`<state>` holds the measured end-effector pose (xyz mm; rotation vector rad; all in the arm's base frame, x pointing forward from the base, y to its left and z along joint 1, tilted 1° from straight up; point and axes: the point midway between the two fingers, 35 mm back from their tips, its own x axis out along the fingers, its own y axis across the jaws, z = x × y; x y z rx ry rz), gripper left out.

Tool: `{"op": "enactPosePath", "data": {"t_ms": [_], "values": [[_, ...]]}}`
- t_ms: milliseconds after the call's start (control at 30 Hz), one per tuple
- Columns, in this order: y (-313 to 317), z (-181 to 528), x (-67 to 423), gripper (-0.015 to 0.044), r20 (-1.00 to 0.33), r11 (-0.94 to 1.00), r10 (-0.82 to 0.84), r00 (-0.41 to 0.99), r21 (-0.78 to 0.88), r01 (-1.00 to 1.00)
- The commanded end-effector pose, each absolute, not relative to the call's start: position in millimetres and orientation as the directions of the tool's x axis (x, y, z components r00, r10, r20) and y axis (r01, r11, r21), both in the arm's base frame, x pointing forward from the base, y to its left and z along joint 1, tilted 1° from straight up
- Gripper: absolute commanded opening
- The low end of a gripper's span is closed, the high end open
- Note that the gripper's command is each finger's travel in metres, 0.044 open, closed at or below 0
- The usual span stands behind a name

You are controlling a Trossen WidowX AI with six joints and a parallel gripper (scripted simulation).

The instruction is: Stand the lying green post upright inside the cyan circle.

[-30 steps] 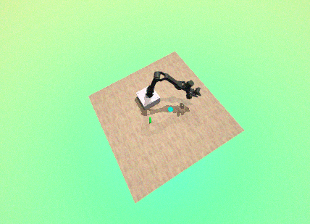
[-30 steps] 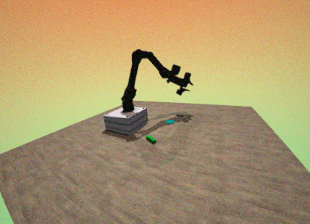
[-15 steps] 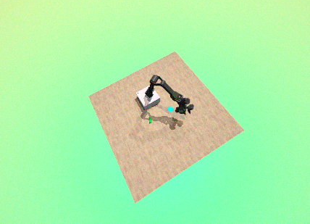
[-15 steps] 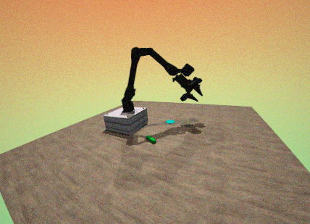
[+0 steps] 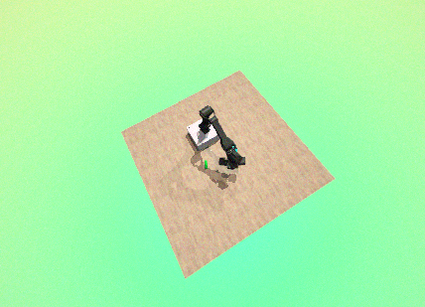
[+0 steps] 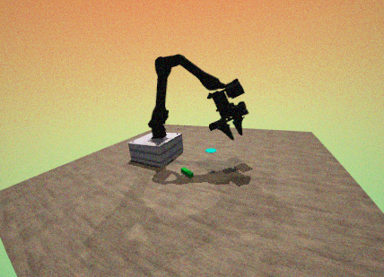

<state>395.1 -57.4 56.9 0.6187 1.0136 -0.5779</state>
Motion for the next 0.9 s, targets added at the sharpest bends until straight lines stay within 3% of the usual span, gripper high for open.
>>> {"op": "enactPosePath", "data": {"t_ms": [0,300,567,700,867], "values": [[-89,59,375,0.0233,-0.924,0.711,-0.164,0.346,0.133,0.691],[-158,57,303,0.0233,-0.98,0.748,-0.133,0.147,-0.002,0.663],[-193,62,233,0.0233,-0.999,0.784,-0.033,0.007,-0.021,0.62],[-195,60,227,0.0233,-1.0,0.787,-0.022,-0.002,-0.018,0.617],[-200,-6,231,0.0233,-1.0,0.787,-0.022,-0.002,-0.018,0.617]]}}
